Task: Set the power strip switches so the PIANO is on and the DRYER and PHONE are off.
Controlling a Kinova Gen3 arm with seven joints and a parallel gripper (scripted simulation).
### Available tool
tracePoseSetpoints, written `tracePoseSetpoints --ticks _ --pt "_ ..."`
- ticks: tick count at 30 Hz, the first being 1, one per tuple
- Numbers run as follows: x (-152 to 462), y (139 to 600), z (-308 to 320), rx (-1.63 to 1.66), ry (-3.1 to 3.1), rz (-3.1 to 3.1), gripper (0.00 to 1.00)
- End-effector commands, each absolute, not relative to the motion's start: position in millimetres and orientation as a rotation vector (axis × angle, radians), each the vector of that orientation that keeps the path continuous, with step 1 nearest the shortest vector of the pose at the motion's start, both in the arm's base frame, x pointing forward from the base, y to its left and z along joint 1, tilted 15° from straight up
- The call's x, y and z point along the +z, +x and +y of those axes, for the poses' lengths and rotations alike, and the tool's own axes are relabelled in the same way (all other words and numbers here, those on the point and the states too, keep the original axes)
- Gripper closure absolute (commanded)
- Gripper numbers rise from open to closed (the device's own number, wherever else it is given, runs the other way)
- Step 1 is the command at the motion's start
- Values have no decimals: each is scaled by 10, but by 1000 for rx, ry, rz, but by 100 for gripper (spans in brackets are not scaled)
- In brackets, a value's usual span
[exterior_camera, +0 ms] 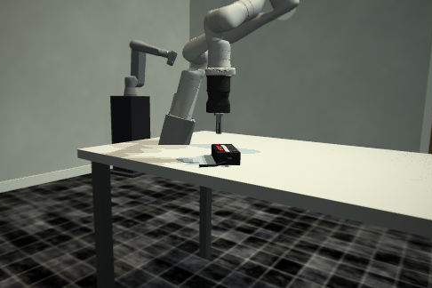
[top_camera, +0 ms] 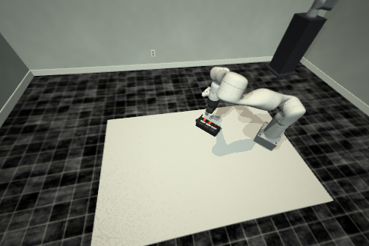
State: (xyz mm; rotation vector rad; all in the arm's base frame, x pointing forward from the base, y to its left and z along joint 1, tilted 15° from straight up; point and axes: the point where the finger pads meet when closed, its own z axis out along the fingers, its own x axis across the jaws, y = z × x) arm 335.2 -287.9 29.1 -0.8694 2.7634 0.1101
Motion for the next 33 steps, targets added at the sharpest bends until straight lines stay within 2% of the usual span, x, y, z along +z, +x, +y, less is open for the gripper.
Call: tracePoseSetpoints --ticks 1,33 --pt "298 3353 -2884 108 -869 2763 100" --pt "103 3403 -2863 107 -868 2762 100"
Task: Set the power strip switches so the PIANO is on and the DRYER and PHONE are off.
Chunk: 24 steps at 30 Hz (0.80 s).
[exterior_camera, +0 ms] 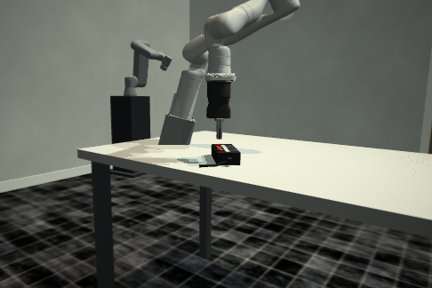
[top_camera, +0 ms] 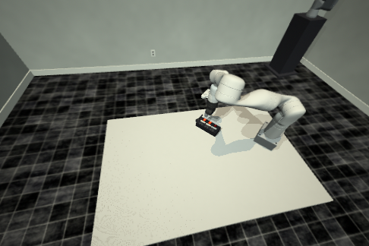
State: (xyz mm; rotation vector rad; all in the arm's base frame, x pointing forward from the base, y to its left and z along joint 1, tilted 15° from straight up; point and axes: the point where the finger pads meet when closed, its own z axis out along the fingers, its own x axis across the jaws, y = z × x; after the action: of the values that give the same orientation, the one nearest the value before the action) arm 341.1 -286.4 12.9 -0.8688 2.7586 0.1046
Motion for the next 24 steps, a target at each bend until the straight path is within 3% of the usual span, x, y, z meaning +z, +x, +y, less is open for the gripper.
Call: tracePoseSetpoints --ticks 1,24 --pt "89 3407 -2862 107 -868 2762 100" --pt "-114 3458 -2840 107 -868 2762 100"
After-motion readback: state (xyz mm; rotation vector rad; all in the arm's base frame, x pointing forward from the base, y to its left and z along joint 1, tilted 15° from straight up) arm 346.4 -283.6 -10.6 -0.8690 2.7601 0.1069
